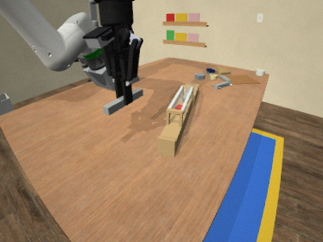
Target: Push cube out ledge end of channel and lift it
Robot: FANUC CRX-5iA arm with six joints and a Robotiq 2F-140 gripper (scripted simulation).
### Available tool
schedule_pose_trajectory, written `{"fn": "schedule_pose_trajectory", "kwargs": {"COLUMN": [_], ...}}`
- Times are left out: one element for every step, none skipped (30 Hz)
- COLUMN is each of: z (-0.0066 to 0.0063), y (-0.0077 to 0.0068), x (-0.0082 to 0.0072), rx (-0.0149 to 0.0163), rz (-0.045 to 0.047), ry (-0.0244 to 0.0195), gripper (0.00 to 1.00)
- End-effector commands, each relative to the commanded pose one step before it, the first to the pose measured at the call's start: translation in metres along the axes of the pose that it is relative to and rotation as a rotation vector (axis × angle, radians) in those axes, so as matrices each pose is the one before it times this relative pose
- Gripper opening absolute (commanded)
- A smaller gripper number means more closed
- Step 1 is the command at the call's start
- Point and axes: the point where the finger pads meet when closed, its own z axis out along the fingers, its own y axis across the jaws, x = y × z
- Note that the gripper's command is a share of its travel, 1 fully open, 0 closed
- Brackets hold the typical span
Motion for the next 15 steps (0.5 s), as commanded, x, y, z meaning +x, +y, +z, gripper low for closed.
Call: {"fn": "schedule_pose_trajectory", "kwargs": {"z": [-0.00058,0.00000,0.00000,0.00000,0.00000,0.00000,0.00000,0.00000,0.00000,0.00000,0.00000,-0.00002,-0.00016,-0.00038,-0.00064], "y": [-0.00053,0.00000,0.00000,0.00000,0.00000,0.00000,0.00000,0.00000,0.00000,0.00000,0.00000,-0.00028,-0.00175,-0.00419,-0.00703], "x": [0.00013,0.00000,0.00000,0.00000,0.00000,0.00000,0.00000,0.00000,0.00000,0.00000,0.00000,-0.00046,-0.00297,-0.00730,-0.01279], "rx": [0.00136,0.00000,0.00000,0.00000,0.00000,0.00000,0.00000,0.00000,0.00000,0.00000,0.00000,0.00006,0.00037,0.00086,0.00134], "rz": [-0.00002,0.00000,0.00000,0.00000,0.00000,0.00000,0.00000,0.00000,0.00000,0.00000,0.00000,-0.00031,-0.00199,-0.00485,-0.00838], "ry": [0.00038,0.00000,0.00000,0.00000,0.00000,0.00000,0.00000,0.00000,0.00000,0.00000,0.00000,-0.00016,-0.00103,-0.00246,-0.00407], "gripper": [0.10,0.10,0.10,0.10,0.10,0.10,0.10,0.10,0.10,0.10,0.10,0.10,0.10,0.10,0.10]}}
